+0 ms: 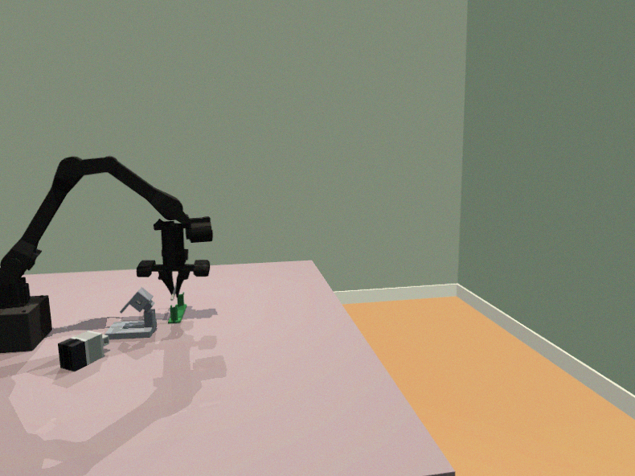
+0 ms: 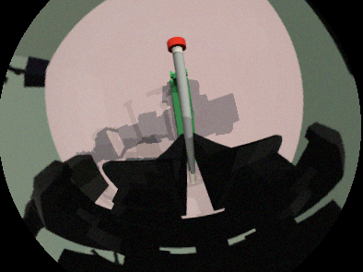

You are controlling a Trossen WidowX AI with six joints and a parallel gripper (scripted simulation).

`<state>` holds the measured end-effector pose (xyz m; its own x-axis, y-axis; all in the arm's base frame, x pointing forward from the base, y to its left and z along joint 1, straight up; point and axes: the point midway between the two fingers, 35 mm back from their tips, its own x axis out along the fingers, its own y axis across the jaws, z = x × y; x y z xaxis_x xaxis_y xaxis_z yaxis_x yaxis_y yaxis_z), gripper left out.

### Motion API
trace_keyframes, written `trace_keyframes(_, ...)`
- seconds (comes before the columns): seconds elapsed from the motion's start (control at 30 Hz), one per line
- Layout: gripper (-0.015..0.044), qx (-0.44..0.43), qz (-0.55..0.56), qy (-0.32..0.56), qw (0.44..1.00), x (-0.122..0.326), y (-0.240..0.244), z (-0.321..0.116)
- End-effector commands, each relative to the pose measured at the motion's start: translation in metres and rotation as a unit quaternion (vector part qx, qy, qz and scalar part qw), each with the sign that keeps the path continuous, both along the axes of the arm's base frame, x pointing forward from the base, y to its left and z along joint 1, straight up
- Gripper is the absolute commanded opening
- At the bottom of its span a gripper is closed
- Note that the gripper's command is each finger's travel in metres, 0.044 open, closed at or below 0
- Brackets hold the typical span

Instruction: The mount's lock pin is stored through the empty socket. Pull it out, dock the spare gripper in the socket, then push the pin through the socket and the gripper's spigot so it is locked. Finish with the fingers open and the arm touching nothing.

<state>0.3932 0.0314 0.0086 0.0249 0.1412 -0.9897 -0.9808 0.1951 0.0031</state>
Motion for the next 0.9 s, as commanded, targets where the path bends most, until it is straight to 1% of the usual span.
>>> trace_keyframes(0.0, 0.0000, 0.001, 0.002, -0.003, 1.000, -0.001, -0.004, 0.004)
trace_keyframes(0.87, 0.0000, 0.000, 0.002, -0.014, 1.000, 0.000, -0.005, -0.030)
